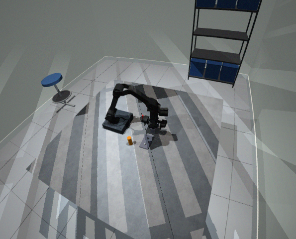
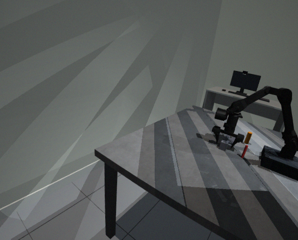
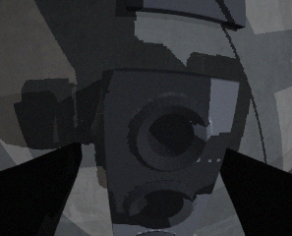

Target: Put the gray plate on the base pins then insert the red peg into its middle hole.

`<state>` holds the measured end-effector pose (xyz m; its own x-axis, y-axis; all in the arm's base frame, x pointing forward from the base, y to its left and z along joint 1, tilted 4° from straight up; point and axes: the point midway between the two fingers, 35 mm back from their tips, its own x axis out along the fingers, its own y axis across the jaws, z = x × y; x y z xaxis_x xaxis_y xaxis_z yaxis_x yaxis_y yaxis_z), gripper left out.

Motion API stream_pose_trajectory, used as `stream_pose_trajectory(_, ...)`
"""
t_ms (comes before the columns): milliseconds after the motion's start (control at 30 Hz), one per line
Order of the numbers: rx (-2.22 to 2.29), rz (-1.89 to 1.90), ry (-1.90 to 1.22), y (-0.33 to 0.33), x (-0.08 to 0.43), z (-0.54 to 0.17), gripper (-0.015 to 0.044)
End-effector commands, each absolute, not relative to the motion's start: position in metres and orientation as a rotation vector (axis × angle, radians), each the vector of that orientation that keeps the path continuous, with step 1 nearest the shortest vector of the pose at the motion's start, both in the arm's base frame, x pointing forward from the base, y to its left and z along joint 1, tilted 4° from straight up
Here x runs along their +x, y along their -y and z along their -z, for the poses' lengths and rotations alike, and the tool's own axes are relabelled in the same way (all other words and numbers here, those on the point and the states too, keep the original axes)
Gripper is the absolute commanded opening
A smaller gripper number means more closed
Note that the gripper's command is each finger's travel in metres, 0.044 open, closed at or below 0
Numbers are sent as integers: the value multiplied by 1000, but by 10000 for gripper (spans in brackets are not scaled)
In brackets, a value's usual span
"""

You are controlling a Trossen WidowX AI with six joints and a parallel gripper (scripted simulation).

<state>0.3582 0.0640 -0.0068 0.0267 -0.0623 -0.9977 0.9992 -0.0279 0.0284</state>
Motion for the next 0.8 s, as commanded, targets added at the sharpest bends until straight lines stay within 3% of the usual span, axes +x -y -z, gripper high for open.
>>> stream_pose_trajectory(0,1194,1238,-1136,-64,358,10,335)
stream_pose_trajectory(200,1194,1238,-1136,-64,358,10,177)
stream_pose_trajectory(433,1194,1238,-1136,-64,358,10,131)
stream_pose_trajectory(600,1194,1238,-1136,-65,359,2,0)
stream_pose_trajectory(767,1194,1238,-1136,-66,362,-13,0)
